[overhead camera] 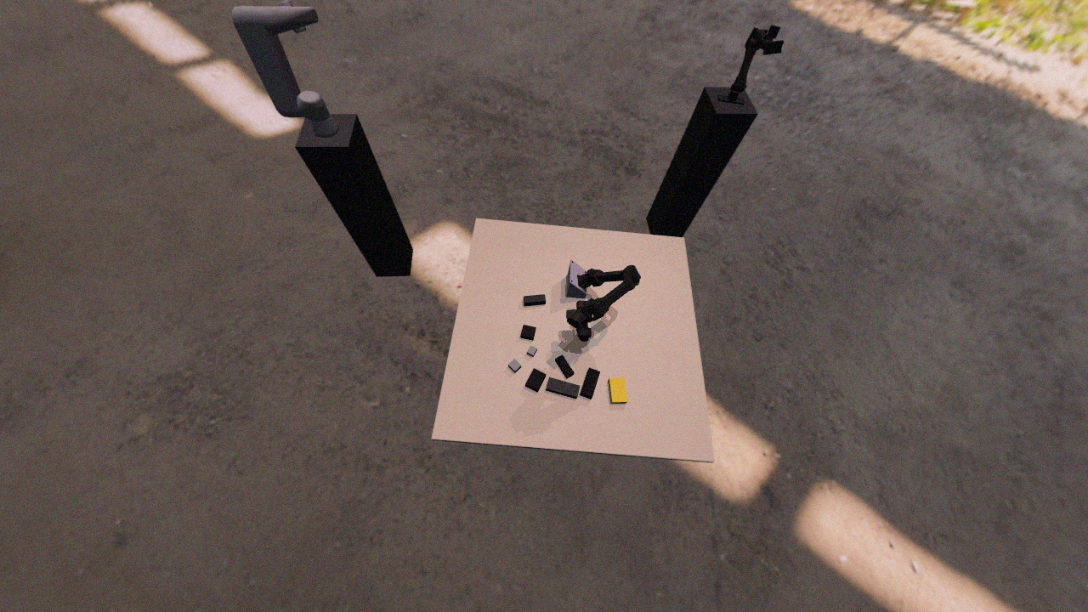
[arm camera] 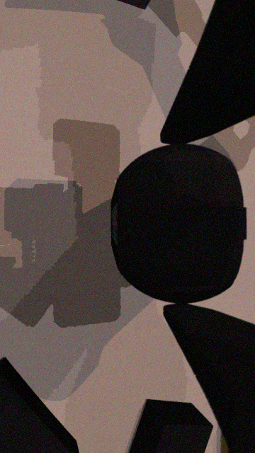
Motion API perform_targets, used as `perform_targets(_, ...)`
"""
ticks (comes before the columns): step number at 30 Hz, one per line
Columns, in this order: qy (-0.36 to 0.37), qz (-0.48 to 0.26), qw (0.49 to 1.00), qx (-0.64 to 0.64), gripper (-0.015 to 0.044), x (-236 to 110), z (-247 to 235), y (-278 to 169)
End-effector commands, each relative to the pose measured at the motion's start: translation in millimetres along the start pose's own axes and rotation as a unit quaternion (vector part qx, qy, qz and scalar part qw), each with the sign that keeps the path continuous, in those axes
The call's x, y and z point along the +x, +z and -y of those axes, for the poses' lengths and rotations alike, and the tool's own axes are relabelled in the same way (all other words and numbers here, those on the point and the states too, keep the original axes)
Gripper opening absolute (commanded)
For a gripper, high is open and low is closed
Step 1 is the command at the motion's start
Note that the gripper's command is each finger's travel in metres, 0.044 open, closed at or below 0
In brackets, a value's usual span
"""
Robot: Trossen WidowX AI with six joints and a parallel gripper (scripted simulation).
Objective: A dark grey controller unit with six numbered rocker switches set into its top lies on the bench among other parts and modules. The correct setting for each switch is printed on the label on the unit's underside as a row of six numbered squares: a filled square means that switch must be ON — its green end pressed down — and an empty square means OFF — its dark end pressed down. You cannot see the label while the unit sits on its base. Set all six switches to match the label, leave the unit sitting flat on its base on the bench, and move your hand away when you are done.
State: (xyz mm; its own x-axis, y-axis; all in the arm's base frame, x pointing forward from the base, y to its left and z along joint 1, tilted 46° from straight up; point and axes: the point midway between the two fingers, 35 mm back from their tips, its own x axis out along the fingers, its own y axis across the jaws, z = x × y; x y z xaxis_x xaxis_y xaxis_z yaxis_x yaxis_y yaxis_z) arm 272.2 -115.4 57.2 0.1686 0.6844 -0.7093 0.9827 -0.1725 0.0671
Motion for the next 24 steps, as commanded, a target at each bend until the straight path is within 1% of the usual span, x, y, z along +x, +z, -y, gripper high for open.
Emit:
perform_targets(1,-0.009,-0.002,1.000,-0.003,0.0338,6,0,4)
perform_targets(24,-0.008,-0.001,1.000,-0.003,0.0338,11,0,21)
